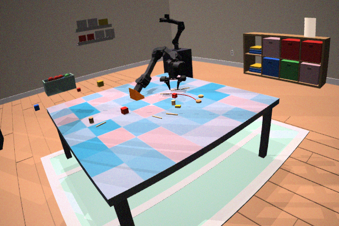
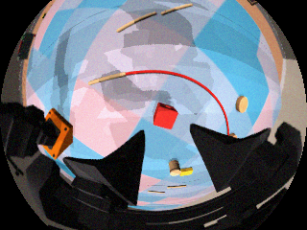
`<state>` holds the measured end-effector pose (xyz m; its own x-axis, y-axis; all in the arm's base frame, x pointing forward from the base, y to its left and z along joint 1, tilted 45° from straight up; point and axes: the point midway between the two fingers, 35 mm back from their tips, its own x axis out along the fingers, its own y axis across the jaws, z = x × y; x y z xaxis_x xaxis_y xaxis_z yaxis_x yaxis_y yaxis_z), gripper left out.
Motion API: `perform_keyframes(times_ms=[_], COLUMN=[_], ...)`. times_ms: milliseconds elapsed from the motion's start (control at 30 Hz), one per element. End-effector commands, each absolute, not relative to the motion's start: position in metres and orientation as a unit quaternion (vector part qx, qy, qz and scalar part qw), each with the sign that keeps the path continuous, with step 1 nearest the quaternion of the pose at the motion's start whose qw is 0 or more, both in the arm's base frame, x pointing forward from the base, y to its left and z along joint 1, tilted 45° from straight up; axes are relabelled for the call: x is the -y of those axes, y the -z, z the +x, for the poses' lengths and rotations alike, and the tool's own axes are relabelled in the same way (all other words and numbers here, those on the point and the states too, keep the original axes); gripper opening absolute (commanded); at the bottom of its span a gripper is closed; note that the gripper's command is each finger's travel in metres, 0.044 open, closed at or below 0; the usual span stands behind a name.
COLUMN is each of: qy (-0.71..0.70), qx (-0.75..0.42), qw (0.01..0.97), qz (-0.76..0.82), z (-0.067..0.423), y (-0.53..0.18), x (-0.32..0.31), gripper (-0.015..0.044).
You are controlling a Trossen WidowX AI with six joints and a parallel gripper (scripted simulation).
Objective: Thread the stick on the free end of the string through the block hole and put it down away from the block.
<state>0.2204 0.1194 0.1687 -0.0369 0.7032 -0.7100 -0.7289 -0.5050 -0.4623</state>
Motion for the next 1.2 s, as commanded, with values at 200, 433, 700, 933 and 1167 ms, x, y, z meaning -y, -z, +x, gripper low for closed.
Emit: perform_keyframes(times_ms=[200,433,700,933,1167], qy=[-0.72,-0.72,-0.72,-0.72,-0.72], qx=[-0.013,-0.013,-0.013,-0.013,-0.013], qw=[0.497,0.497,0.497,0.497,0.497], qz=[-0.484,-0.484,-0.484,-0.484,-0.484], z=[0.2204,0.2204,0.2204,0.2204,0.2204], y=[-0.1687,-0.1687,-0.1687,-0.1687,-0.1686], x=[-0.1194,-0.1194,-0.1194,-0.1194,-0.1193], gripper=[0.0235,0.0052,0.0,0.0,0.0026])
